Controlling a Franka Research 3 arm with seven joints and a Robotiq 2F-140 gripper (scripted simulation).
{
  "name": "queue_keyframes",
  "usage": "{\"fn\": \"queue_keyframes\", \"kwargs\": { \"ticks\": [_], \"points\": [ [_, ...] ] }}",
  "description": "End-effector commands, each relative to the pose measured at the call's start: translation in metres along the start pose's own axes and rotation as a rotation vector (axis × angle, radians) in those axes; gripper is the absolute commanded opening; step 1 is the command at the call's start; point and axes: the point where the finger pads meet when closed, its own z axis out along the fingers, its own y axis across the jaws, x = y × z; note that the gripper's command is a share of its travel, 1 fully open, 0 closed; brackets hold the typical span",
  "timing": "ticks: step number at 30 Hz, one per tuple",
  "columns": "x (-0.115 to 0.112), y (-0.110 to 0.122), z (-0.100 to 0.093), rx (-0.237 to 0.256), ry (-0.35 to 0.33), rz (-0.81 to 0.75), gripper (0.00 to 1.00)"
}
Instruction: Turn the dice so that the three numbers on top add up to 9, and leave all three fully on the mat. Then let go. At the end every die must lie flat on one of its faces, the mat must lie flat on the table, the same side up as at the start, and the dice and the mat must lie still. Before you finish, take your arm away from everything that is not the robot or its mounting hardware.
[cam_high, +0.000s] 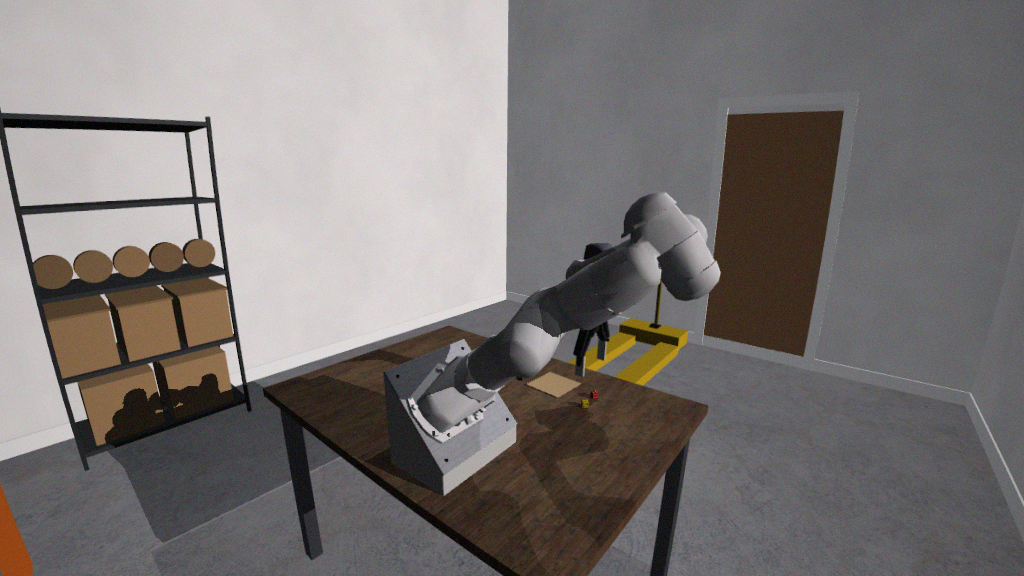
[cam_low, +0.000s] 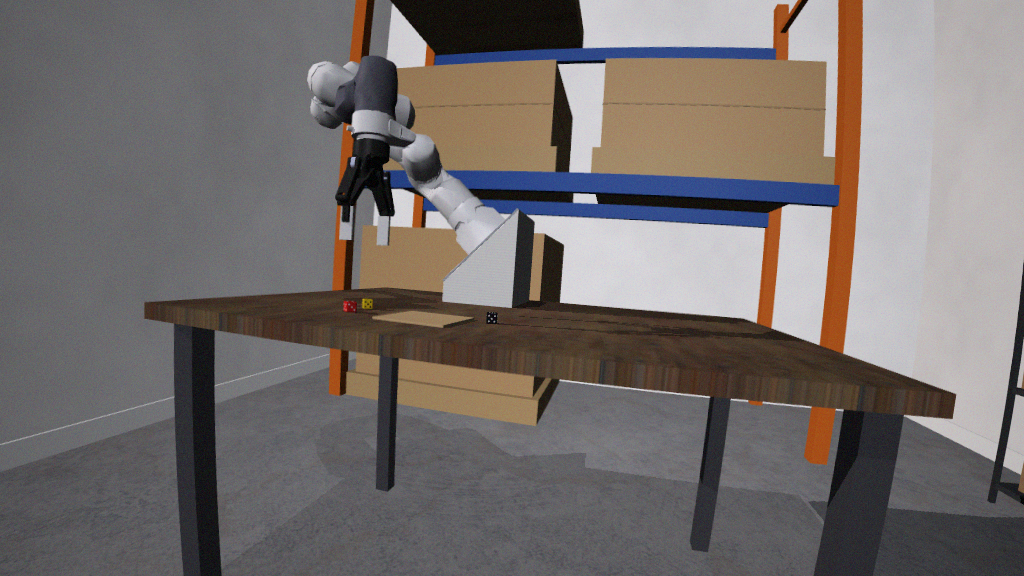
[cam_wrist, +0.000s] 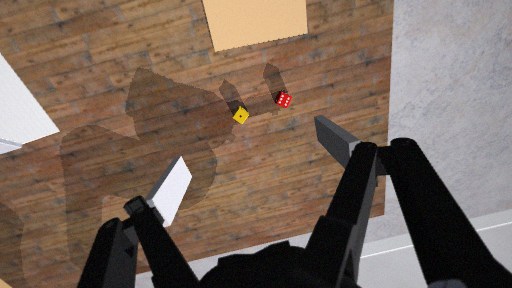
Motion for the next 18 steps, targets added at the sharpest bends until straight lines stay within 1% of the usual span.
{"fn": "queue_keyframes", "kwargs": {
  "ticks": [1,15,17,18],
  "points": [
    [0.0023,0.0001,-0.0001,-0.002,-0.01,0.159,1.0],
    [0.0024,-0.0004,0.002,-0.003,-0.011,0.396,1.0],
    [0.0024,-0.0004,0.002,-0.003,-0.011,0.396,1.0],
    [0.0024,-0.0005,0.0024,-0.003,-0.011,0.442,1.0]
  ]
}}
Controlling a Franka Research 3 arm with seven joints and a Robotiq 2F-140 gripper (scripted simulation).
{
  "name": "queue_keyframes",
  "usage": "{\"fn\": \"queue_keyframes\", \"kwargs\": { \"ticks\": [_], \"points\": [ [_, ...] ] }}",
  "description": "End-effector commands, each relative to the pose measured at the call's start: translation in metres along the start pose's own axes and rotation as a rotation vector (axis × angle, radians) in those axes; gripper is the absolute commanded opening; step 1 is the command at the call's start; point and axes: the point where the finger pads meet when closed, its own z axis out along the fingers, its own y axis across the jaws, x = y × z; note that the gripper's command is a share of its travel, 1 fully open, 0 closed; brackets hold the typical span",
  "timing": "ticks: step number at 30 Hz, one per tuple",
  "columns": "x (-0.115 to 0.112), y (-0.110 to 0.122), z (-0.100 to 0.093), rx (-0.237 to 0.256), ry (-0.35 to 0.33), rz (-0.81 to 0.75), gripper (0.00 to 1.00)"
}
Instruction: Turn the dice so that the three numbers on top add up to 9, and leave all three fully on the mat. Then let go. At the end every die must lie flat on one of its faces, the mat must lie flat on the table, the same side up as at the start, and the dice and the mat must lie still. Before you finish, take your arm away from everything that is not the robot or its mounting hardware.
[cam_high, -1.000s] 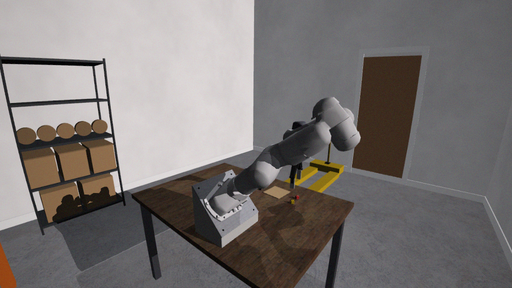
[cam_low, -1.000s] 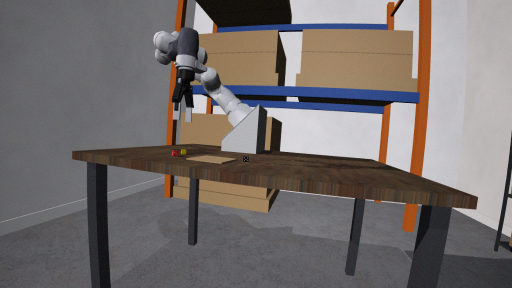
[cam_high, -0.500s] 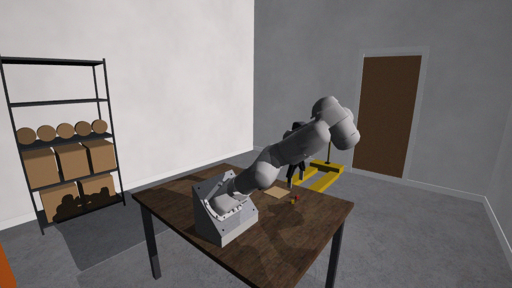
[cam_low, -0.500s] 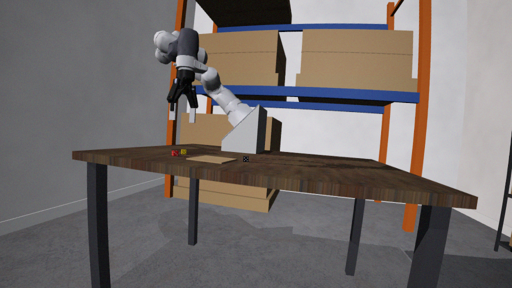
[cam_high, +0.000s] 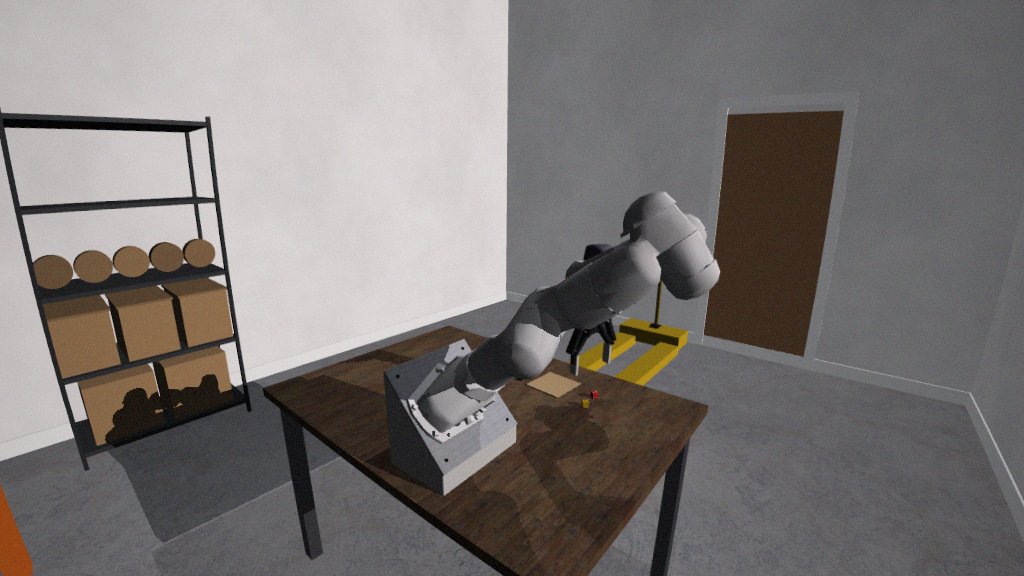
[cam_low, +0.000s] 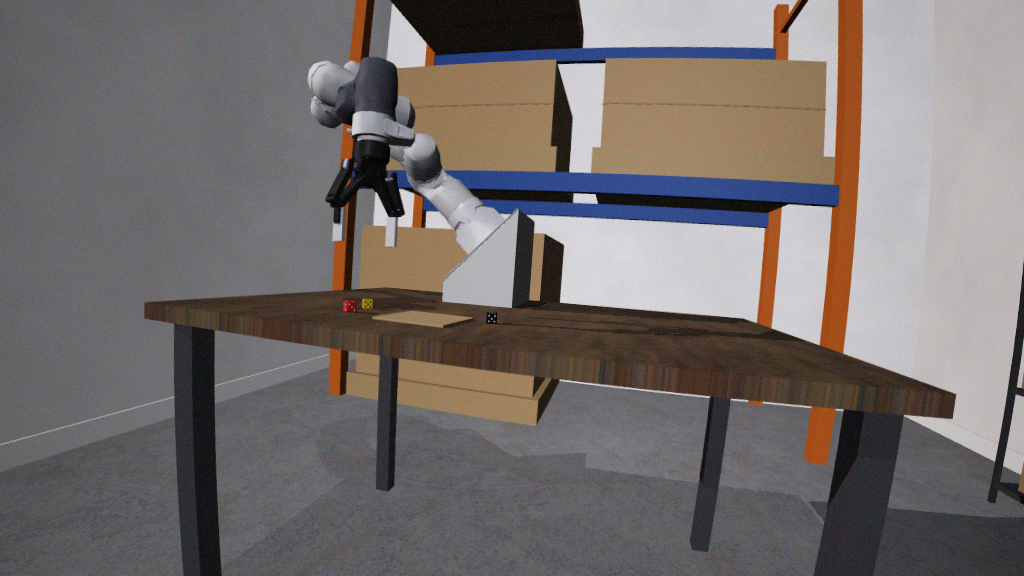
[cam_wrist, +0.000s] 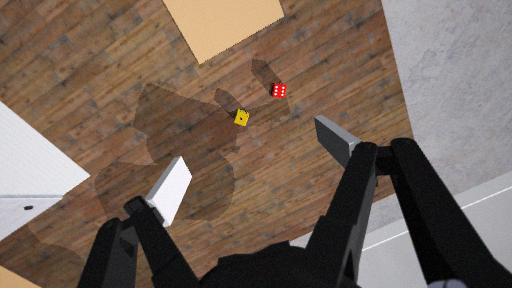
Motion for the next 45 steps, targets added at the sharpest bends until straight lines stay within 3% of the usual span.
{"fn": "queue_keyframes", "kwargs": {
  "ticks": [1,45],
  "points": [
    [0.0015,-0.0006,0.0001,-0.005,-0.011,0.174,1.0],
    [0.0015,-0.0022,0.0065,-0.009,-0.013,0.879,1.0]
  ]
}}
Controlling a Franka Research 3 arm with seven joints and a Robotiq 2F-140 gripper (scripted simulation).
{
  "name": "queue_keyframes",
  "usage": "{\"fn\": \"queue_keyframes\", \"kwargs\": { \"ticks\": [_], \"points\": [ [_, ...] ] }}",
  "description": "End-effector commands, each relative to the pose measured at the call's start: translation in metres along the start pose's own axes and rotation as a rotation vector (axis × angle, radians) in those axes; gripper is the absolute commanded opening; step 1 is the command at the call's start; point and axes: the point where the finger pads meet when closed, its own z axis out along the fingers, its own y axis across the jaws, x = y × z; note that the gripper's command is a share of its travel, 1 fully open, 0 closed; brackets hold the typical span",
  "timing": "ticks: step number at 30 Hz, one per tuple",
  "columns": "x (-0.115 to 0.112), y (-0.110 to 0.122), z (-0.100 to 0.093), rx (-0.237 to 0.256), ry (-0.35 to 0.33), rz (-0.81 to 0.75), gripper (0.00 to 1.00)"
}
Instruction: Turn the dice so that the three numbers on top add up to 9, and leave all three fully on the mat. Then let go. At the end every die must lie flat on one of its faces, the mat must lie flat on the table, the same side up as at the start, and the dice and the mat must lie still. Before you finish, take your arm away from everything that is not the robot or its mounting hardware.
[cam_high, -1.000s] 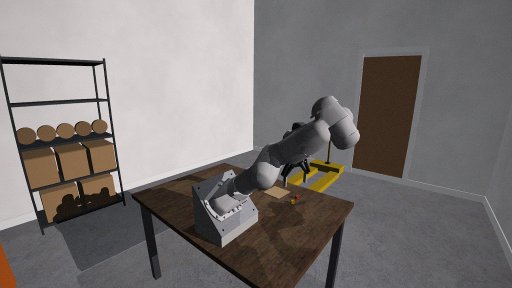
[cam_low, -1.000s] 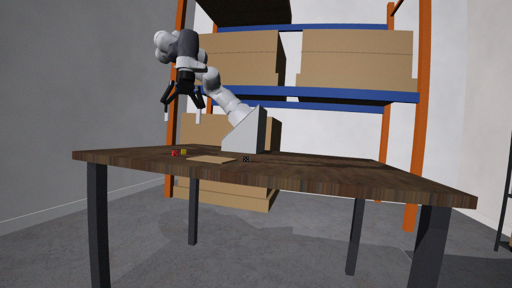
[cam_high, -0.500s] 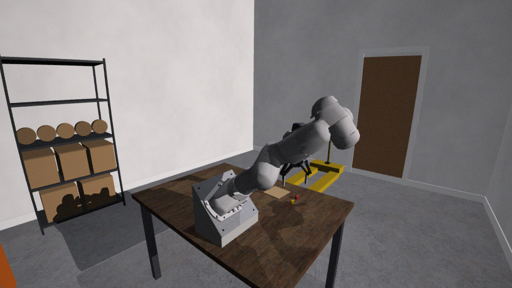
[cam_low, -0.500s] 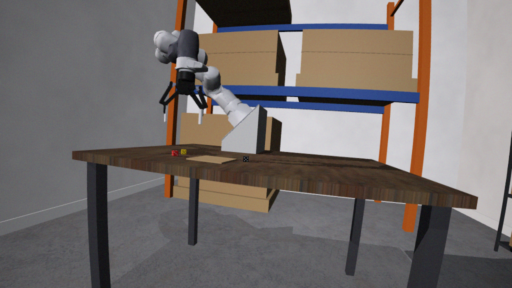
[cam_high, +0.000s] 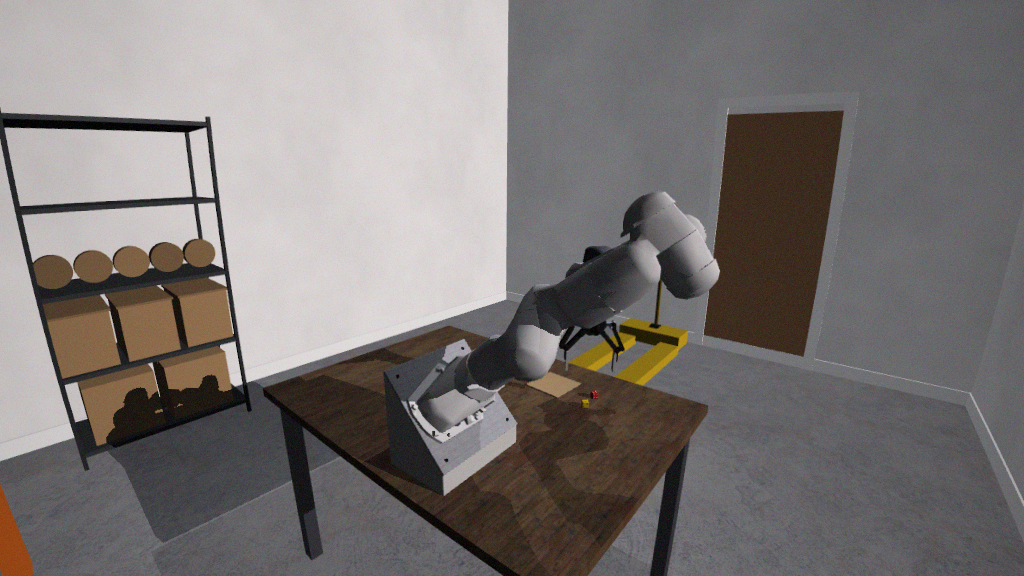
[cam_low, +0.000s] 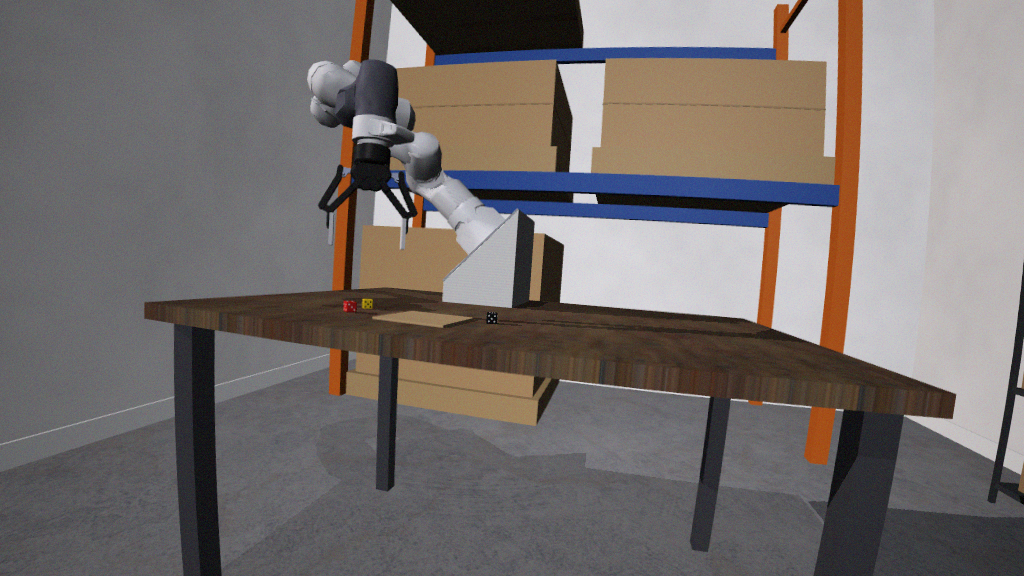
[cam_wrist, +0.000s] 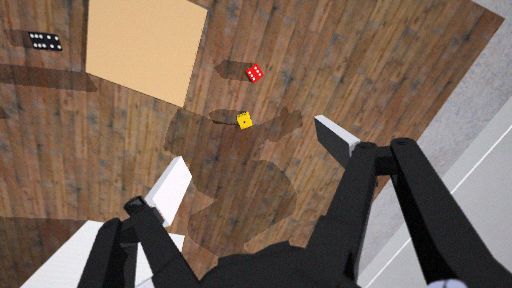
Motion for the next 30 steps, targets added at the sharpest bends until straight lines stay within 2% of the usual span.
{"fn": "queue_keyframes", "kwargs": {
  "ticks": [1,5,30],
  "points": [
    [0.0011,-0.0009,0.0002,-0.015,-0.001,0.174,1.0],
    [0.0011,-0.001,0.0005,-0.015,-0.001,0.207,1.0],
    [0.0005,-0.0018,0.0044,-0.016,0.0,0.642,1.0]
  ]
}}
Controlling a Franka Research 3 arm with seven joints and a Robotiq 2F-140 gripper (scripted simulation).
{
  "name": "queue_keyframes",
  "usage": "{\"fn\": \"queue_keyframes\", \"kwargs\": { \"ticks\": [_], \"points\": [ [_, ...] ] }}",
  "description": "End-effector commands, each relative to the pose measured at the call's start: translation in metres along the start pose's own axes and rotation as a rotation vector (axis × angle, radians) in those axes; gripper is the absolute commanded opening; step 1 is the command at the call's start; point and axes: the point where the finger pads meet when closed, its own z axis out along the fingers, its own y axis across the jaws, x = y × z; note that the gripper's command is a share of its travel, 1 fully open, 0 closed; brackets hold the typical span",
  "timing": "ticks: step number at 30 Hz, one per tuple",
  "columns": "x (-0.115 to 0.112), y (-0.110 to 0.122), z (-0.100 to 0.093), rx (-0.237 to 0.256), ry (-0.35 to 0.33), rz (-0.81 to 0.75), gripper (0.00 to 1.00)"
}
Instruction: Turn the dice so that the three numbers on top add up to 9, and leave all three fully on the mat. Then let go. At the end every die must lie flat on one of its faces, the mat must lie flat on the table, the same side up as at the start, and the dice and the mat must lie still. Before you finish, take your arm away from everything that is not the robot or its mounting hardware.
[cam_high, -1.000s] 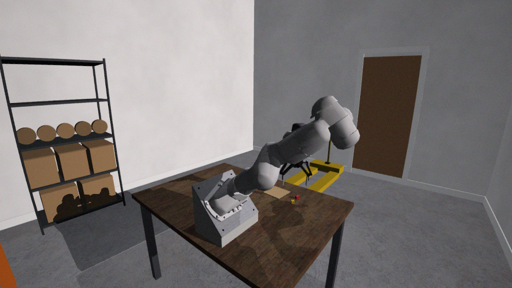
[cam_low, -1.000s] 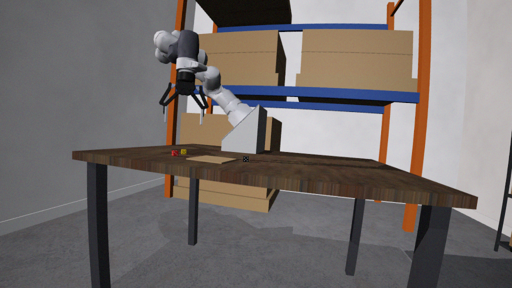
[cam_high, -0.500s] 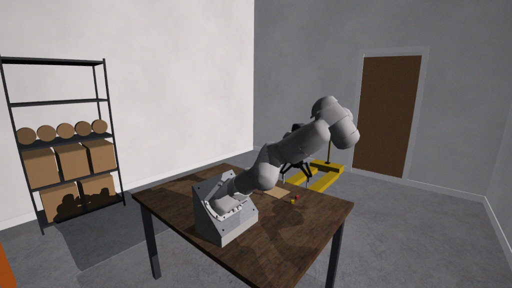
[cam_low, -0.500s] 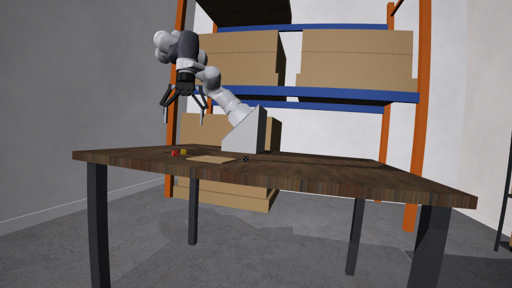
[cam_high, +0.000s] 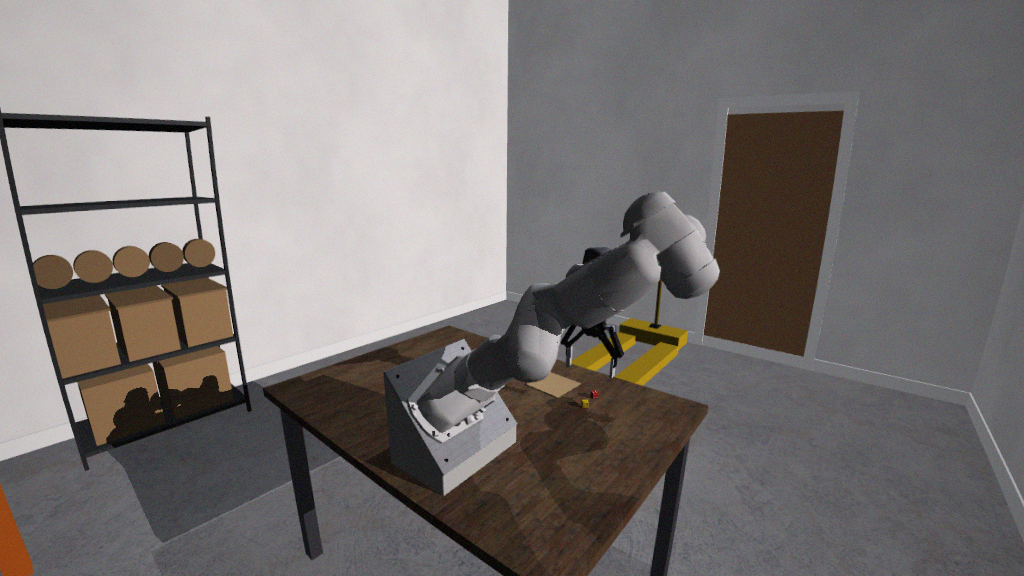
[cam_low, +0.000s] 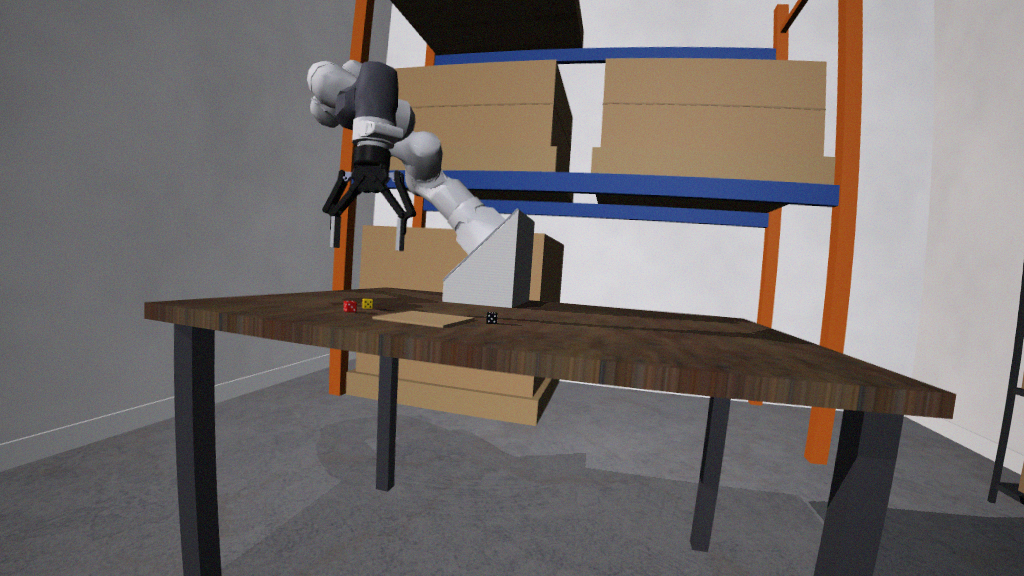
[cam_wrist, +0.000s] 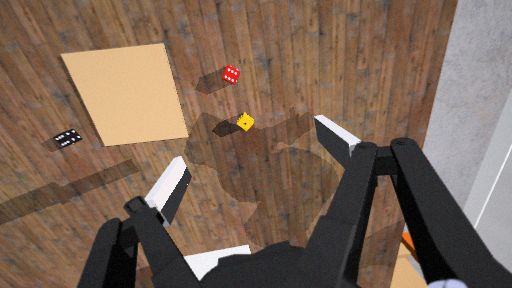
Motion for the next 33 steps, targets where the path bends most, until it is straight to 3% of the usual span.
{"fn": "queue_keyframes", "kwargs": {
  "ticks": [1,33],
  "points": [
    [0.0003,-0.0027,0.0005,-0.01,0.006,0.174,1.0],
    [-0.0008,-0.0034,0.005,-0.01,0.007,0.688,1.0]
  ]
}}
